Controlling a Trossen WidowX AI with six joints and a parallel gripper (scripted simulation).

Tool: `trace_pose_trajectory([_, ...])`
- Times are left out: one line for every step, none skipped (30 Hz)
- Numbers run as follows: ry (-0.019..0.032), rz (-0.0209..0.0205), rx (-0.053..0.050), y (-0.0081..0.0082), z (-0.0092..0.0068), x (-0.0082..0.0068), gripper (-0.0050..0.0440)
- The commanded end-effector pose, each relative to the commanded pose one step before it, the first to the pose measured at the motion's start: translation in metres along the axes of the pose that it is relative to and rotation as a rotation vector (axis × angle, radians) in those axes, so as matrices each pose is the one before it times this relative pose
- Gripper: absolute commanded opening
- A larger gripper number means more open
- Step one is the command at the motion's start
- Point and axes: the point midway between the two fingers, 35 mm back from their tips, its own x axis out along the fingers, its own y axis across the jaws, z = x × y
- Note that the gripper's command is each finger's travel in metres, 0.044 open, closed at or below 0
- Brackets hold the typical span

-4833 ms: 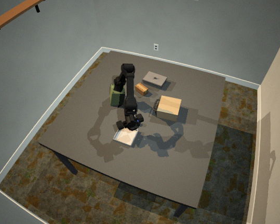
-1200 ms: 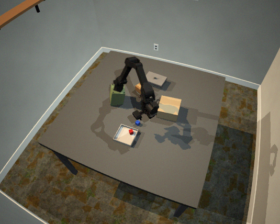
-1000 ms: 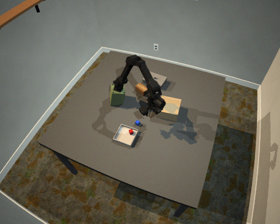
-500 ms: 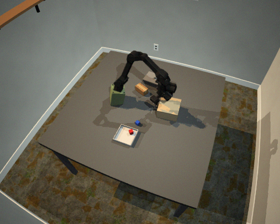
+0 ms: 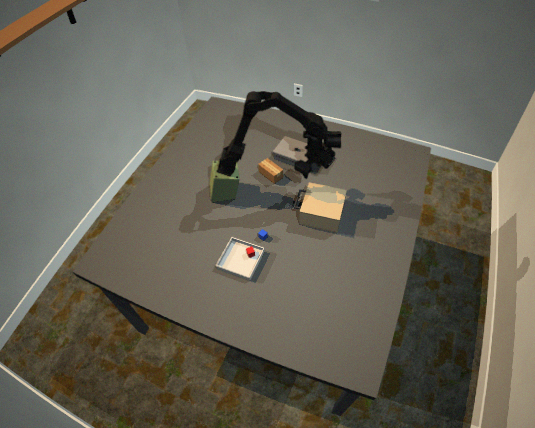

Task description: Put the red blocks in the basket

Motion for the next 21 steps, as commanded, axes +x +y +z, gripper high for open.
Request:
trace_pose_trajectory([-0.01219, 0.00444, -0.0058, 0.02975, -0.02148, -0.00367, 0.044])
trace_pose_trajectory([0.0, 0.0, 0.0, 0.00705, -0.00502, 0.0, 0.044])
trace_pose_trajectory([0.0, 0.0, 0.0, 0.0, 0.0, 0.0, 0.044])
trace_pose_trajectory([0.0, 0.0, 0.0, 0.0, 0.0, 0.0, 0.044])
trace_pose_trajectory([0.0, 0.0, -0.0667, 0.00634, -0.00773, 0.0, 0.044])
trace_pose_trajectory([0.0, 0.0, -0.0286, 0.00684, -0.00729, 0.0, 0.044])
trace_pose_trajectory([0.0, 0.0, 0.0, 0.00705, -0.00709, 0.0, 0.044])
trace_pose_trajectory([0.0, 0.0, 0.0, 0.00705, -0.00709, 0.0, 0.044])
trace_pose_trajectory([0.0, 0.0, 0.0, 0.00705, -0.00709, 0.0, 0.044])
trace_pose_trajectory([0.0, 0.0, 0.0, 0.00705, -0.00709, 0.0, 0.044])
trace_pose_trajectory([0.0, 0.0, 0.0, 0.00705, -0.00709, 0.0, 0.044])
trace_pose_trajectory([0.0, 0.0, 0.0, 0.00705, -0.00709, 0.0, 0.044])
trace_pose_trajectory([0.0, 0.0, 0.0, 0.00705, -0.00709, 0.0, 0.044])
trace_pose_trajectory([0.0, 0.0, 0.0, 0.00625, -0.00629, 0.0, 0.044])
trace_pose_trajectory([0.0, 0.0, -0.0667, 0.00495, -0.00869, 0.0, 0.044])
trace_pose_trajectory([0.0, 0.0, -0.0286, 0.00552, -0.00834, 0.0, 0.044])
trace_pose_trajectory([0.0, 0.0, 0.0, 0.00575, -0.00818, 0.0, 0.044])
trace_pose_trajectory([0.0, 0.0, 0.0, 0.00575, -0.00818, 0.0, 0.044])
trace_pose_trajectory([0.0, 0.0, 0.0, 0.00575, -0.00818, 0.0, 0.044])
trace_pose_trajectory([0.0, 0.0, 0.0, 0.0, 0.0, 0.0, 0.044])
trace_pose_trajectory([0.0, 0.0, 0.0, 0.0, 0.0, 0.0, 0.044])
